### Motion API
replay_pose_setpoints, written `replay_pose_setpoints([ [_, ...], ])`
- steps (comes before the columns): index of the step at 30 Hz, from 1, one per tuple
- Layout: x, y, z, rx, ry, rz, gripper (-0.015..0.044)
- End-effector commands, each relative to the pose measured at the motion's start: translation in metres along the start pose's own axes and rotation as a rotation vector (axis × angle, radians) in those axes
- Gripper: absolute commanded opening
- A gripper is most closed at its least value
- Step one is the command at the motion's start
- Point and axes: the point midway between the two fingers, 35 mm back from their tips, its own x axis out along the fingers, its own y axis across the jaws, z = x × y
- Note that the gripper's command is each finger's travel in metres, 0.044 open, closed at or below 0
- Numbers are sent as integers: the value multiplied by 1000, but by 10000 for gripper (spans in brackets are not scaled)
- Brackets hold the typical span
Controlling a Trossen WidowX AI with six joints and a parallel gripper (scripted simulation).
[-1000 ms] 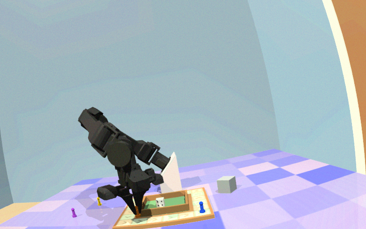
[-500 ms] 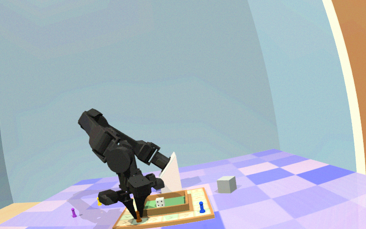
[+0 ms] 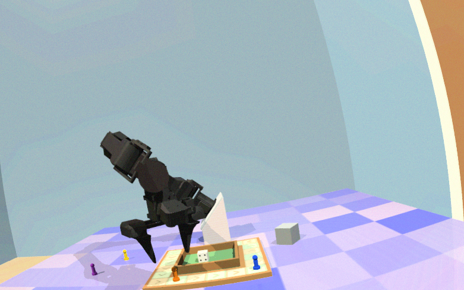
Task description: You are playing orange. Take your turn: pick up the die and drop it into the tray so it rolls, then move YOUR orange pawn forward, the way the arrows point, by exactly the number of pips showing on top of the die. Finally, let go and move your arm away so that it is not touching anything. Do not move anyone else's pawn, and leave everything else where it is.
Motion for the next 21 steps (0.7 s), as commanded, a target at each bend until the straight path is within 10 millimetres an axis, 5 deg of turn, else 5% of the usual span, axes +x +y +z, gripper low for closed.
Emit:
replay_pose_setpoints([
  [1, -10, 2, -1, 14, -1, 6, 440],
  [8, -61, 90, -28, 274, -28, 47, 440],
  [21, -87, 174, -101, 609, 4, 32, 440],
])
